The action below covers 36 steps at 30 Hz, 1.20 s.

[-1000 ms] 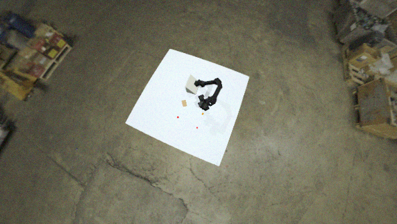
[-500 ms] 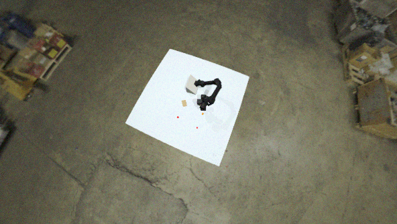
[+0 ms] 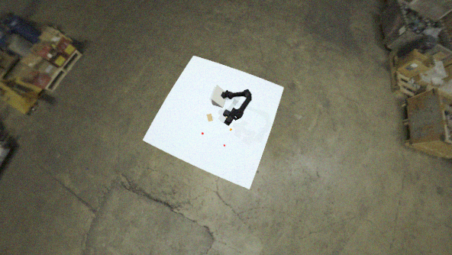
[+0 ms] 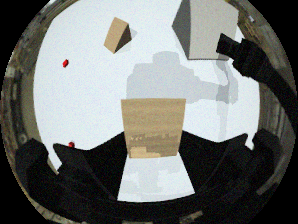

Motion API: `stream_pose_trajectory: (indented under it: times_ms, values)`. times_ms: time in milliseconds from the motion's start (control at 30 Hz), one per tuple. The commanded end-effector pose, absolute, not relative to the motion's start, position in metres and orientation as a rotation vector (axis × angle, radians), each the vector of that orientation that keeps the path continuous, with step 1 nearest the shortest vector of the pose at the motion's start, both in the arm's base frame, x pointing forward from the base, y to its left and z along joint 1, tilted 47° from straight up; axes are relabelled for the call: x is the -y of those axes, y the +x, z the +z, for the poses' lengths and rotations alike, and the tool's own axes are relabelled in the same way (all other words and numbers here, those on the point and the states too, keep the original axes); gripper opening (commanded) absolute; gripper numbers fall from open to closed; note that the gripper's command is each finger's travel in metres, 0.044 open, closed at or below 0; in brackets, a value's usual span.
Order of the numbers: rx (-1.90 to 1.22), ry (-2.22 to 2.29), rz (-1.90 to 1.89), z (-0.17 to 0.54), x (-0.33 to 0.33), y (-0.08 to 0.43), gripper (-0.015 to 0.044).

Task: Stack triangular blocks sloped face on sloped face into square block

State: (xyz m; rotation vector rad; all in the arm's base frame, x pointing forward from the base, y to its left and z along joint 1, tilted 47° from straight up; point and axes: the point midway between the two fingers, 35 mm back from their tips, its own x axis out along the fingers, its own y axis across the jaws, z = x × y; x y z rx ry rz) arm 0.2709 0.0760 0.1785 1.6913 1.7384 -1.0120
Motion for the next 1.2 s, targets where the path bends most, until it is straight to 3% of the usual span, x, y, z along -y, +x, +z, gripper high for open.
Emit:
stream_pose_trajectory:
  times_ms: [0, 667, 1167]
  values:
    - [-1.731, 1.785, -1.131, 0.178, -0.075, 0.272, 0.0000]
    - [-1.578, 2.231, -1.816, 0.182, -0.070, 0.278, 0.0000]
    - [-1.544, 2.264, -1.829, 0.170, -0.044, 0.304, 0.0000]
